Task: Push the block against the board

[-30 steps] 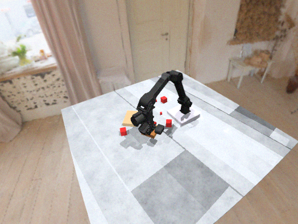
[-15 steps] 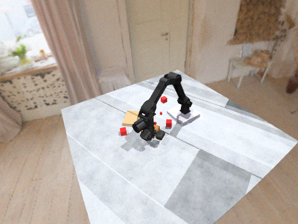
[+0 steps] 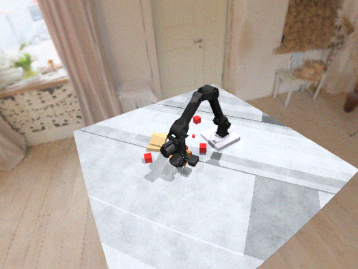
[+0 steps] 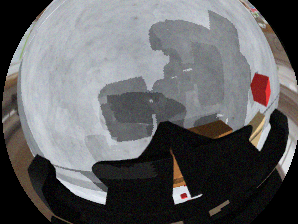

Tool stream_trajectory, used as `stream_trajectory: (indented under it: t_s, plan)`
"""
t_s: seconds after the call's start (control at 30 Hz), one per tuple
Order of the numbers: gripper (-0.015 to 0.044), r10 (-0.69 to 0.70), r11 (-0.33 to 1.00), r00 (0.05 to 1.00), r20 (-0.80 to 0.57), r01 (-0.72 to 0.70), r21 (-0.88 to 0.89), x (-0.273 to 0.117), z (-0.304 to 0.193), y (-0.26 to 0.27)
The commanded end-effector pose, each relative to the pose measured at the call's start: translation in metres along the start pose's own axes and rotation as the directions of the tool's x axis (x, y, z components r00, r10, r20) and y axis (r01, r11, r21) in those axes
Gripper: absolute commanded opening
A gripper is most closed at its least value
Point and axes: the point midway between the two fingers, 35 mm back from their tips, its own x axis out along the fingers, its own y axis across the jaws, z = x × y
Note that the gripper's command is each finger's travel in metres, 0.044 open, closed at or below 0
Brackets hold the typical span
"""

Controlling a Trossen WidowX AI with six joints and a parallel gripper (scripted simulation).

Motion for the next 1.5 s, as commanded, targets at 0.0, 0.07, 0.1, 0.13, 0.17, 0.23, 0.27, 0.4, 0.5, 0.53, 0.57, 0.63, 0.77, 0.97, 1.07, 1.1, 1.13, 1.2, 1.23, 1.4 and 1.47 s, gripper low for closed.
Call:
stream_trajectory:
  t_s: [0.0,0.07,0.1,0.13,0.17,0.23,0.27,0.4,0.5,0.53,0.57,0.63,0.77,0.97,1.07,1.1,1.13,1.2,1.23,1.4,1.47]
  plan:
    - [0.0,0.0,1.0,1.0,-0.002,0.0,-0.002,0.0,-0.007,-0.001]
    - [0.0,0.0,1.0,1.0,-0.002,0.0,-0.002,0.0,-0.01,-0.001]
    - [0.0,0.0,1.0,1.0,-0.002,0.0,-0.002,0.0,-0.011,-0.001]
    - [0.0,0.0,1.0,1.0,-0.002,0.0,-0.002,0.0,-0.012,-0.001]
    - [0.0,0.0,1.0,1.0,-0.002,0.0,-0.002,0.0,-0.014,-0.001]
    - [0.0,0.0,1.0,1.0,-0.002,0.0,-0.002,0.0,-0.016,-0.001]
    - [0.0,0.0,1.0,1.0,-0.002,0.0,-0.002,0.0,-0.018,-0.001]
    - [0.0,0.0,1.0,1.0,-0.003,0.0,-0.002,0.0,-0.023,-0.002]
    - [0.0,0.0,1.0,1.0,-0.003,0.0,-0.002,0.0,-0.027,-0.002]
    - [0.0,0.0,1.0,1.0,-0.003,0.0,-0.002,0.0,-0.028,-0.002]
    - [0.0,0.0,1.0,1.0,-0.003,0.0,-0.002,0.0,-0.029,-0.002]
    - [0.0,0.0,1.0,1.0,-0.004,0.0,-0.002,0.0,-0.032,-0.003]
    - [0.0,0.0,1.0,1.0,-0.004,0.0,-0.002,0.0,-0.037,-0.003]
    - [0.0,-0.001,1.0,1.0,-0.005,0.001,-0.002,0.0,-0.045,-0.004]
    - [0.0,-0.001,1.0,1.0,-0.005,0.001,-0.002,0.0,-0.049,-0.005]
    - [0.0,-0.001,1.0,1.0,-0.005,0.001,-0.002,0.0,-0.05,-0.005]
    - [0.0,-0.001,1.0,1.0,-0.005,0.001,-0.002,0.0,-0.051,-0.005]
    - [0.0,-0.001,1.0,1.0,-0.005,0.001,-0.002,0.0,-0.054,-0.006]
    - [0.0,-0.001,1.0,1.0,-0.005,0.001,-0.002,0.0,-0.055,-0.006]
    - [0.0,-0.001,1.0,1.0,-0.006,0.001,-0.003,0.0,-0.062,-0.007]
    - [0.0,-0.001,1.0,1.0,-0.006,0.001,-0.003,0.0,-0.065,-0.008]
